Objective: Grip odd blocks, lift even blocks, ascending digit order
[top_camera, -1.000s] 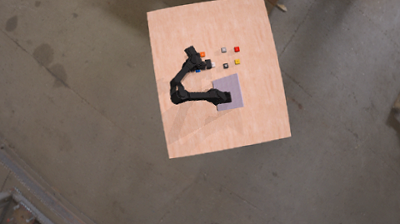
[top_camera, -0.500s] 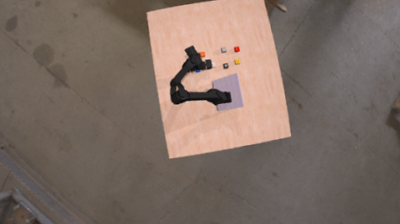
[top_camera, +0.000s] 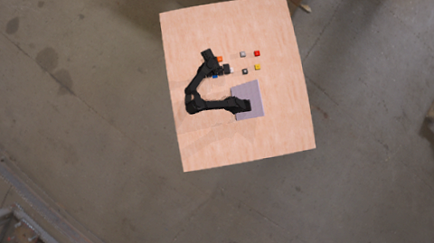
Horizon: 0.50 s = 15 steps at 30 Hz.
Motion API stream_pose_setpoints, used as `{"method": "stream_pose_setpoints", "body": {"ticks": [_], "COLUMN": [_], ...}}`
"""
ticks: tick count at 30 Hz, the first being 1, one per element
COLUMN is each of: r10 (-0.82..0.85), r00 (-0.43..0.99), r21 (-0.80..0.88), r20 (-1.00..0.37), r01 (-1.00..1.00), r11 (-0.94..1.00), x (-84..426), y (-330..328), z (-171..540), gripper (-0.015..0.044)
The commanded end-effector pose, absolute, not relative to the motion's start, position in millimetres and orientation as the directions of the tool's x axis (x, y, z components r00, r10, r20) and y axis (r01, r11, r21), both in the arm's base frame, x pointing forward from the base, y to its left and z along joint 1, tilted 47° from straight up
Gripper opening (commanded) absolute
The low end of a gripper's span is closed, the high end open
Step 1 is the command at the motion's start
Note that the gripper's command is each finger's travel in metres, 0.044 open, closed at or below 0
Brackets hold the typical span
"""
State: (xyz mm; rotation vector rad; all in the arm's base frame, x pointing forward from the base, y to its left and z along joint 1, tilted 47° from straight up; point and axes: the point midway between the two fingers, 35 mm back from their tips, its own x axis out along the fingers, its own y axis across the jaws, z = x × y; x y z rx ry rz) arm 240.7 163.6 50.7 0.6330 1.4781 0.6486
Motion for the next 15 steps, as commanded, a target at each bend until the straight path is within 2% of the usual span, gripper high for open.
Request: {"method": "stream_pose_setpoints", "body": {"ticks": [1,15], "r10": [0.734,0.734], "r00": [-0.008,-0.008], "r21": [0.734,0.734], "r20": [-0.679,-0.679], "r01": [-0.013,-0.013], "r11": [0.679,0.679], "x": [240.8,240.8], "y": [164.0,170.9], "z": [52.0,45.5], "gripper": [0.012,0.012]}}
